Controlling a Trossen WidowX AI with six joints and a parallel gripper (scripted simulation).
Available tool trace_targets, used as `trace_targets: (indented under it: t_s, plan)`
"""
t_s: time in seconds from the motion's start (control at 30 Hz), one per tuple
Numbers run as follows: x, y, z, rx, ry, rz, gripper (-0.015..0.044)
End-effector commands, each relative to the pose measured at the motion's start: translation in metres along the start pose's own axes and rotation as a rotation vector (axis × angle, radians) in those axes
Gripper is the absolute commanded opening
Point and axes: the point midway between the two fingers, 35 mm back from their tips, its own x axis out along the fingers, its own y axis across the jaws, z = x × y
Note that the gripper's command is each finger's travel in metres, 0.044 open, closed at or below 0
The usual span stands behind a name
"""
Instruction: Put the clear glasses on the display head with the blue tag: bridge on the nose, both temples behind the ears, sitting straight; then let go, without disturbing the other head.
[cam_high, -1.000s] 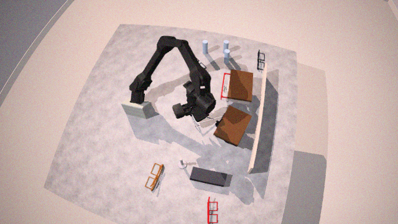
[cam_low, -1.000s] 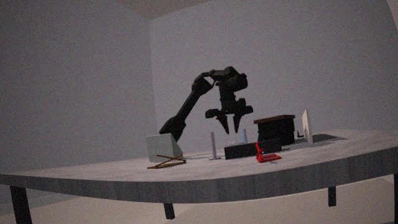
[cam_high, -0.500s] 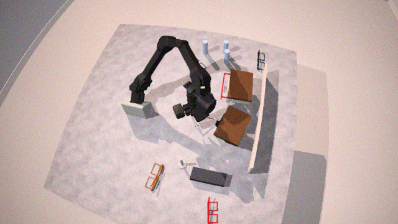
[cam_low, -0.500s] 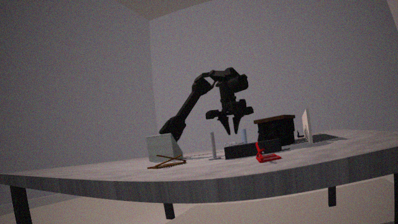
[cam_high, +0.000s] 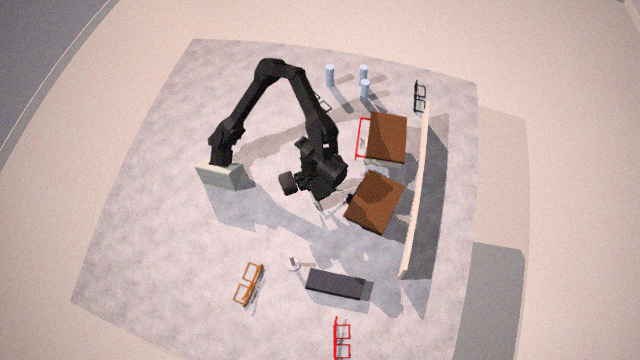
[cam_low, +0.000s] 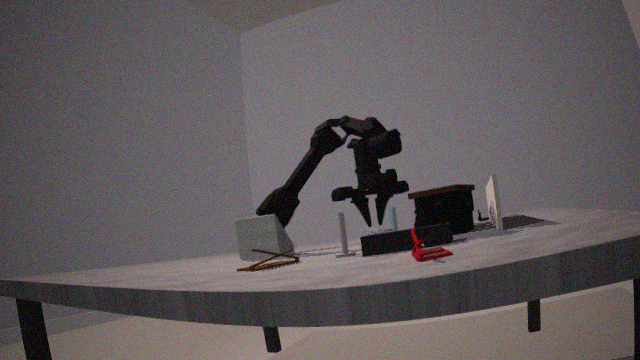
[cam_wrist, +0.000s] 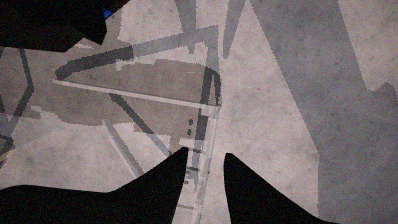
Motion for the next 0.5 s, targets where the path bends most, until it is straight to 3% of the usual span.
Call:
trace_targets:
  t_s: [0.0, 0.47]
  plan:
    - [0.008, -0.001, -0.001, 0.006, 0.004, 0.004, 0.012]
    - [0.03, -0.004, -0.002, 0.006, 0.006, 0.005, 0.012]
